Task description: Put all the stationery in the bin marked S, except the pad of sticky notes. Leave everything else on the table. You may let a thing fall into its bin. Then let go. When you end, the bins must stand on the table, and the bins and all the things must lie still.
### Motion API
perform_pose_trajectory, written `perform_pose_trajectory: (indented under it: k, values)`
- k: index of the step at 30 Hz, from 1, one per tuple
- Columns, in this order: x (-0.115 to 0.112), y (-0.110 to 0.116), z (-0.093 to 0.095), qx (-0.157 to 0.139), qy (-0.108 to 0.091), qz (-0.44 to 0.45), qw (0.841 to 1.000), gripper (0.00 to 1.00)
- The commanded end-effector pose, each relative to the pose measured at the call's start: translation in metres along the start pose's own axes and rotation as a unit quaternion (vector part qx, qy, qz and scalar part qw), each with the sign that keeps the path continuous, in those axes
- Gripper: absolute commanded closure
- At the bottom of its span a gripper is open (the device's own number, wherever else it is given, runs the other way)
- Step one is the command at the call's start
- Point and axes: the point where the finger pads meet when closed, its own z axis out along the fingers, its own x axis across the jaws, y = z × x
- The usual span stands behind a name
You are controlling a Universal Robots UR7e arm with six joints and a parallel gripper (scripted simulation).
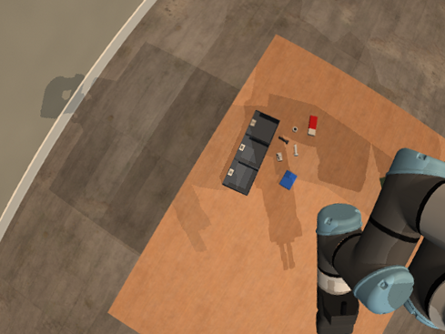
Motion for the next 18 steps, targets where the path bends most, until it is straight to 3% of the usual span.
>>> perform_pose_trajectory:
  k: [1, 4, 7, 11, 13, 18]
  values:
    - [0.012, 0.024, -0.012, -0.020, 0.011, -0.039, 0.999, 0.69]
    - [0.013, 0.024, -0.012, -0.020, 0.011, -0.039, 0.999, 0.69]
    - [0.022, 0.044, -0.024, -0.054, 0.024, -0.090, 0.994, 0.69]
    - [0.026, 0.052, -0.028, -0.054, 0.024, -0.090, 0.994, 0.69]
    - [0.031, 0.065, -0.037, -0.084, 0.031, -0.130, 0.988, 0.69]
    - [0.037, 0.080, -0.047, -0.091, 0.032, -0.139, 0.986, 0.69]
